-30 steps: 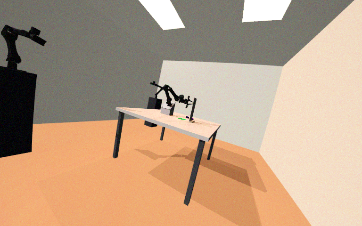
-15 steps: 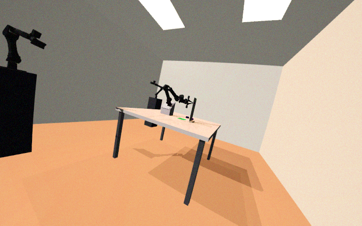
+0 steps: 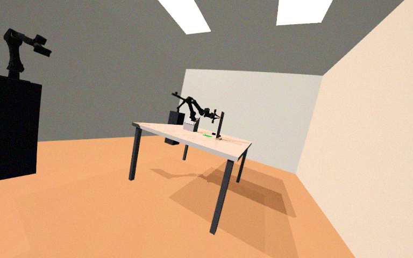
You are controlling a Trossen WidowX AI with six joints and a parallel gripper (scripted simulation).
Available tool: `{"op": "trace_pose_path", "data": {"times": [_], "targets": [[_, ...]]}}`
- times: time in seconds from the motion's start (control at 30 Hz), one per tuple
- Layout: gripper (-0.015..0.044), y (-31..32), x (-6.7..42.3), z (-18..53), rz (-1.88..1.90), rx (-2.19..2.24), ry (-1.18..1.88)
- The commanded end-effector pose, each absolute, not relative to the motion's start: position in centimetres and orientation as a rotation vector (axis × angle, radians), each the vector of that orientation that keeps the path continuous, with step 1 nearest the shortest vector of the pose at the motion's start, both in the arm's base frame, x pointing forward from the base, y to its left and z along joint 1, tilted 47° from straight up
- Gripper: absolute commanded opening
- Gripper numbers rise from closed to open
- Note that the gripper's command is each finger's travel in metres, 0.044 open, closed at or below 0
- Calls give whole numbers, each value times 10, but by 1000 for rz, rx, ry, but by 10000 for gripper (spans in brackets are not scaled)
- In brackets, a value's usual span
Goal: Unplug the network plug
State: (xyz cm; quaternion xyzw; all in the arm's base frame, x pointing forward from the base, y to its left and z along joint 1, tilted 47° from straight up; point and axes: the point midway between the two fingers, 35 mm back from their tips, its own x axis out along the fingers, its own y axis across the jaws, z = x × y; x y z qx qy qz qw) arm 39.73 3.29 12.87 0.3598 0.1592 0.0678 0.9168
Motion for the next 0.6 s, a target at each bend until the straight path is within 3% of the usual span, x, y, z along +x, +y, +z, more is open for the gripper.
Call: {"op": "trace_pose_path", "data": {"times": [0.0,0.57], "targets": [[0,32,394,129,135,744,326],[0,32,385,129,135,744,327]]}}
